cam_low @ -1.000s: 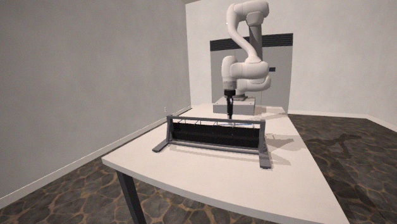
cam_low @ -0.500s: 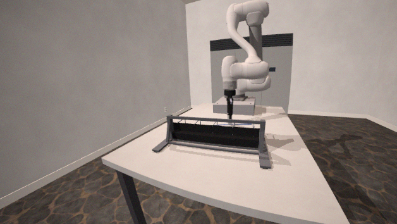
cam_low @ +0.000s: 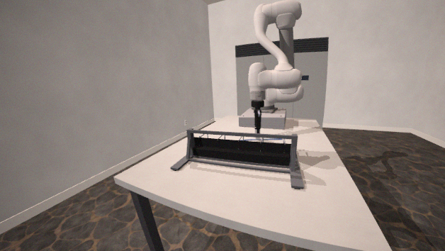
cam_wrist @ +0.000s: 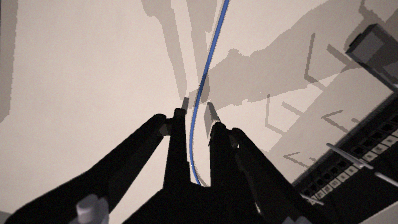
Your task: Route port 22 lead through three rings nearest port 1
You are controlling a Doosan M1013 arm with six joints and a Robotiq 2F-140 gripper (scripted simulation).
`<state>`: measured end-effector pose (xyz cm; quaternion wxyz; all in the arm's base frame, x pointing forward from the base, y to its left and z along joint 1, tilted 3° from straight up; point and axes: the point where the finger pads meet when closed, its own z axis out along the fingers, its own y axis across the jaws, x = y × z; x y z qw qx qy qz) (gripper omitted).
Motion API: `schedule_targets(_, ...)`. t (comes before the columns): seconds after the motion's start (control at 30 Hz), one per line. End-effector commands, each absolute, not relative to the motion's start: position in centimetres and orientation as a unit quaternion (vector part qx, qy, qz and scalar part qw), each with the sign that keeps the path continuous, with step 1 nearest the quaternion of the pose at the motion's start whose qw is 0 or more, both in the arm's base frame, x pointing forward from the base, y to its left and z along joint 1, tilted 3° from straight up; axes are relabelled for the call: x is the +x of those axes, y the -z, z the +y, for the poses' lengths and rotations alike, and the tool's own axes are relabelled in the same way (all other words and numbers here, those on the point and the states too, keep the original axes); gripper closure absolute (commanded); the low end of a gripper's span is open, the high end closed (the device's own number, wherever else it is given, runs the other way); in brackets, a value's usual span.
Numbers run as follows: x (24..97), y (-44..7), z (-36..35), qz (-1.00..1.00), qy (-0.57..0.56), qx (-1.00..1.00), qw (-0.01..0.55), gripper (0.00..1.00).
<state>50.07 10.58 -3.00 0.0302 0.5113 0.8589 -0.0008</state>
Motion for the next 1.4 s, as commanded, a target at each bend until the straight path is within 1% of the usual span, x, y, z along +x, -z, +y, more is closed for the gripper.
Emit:
schedule_targets(0.0,50.07,3.01,10.59,0.859,0.001,0.511,0.03,0.8)
schedule_targets(1.37,50.11,3.92,10.56,0.859,0.001,0.511,0.03,0.8)
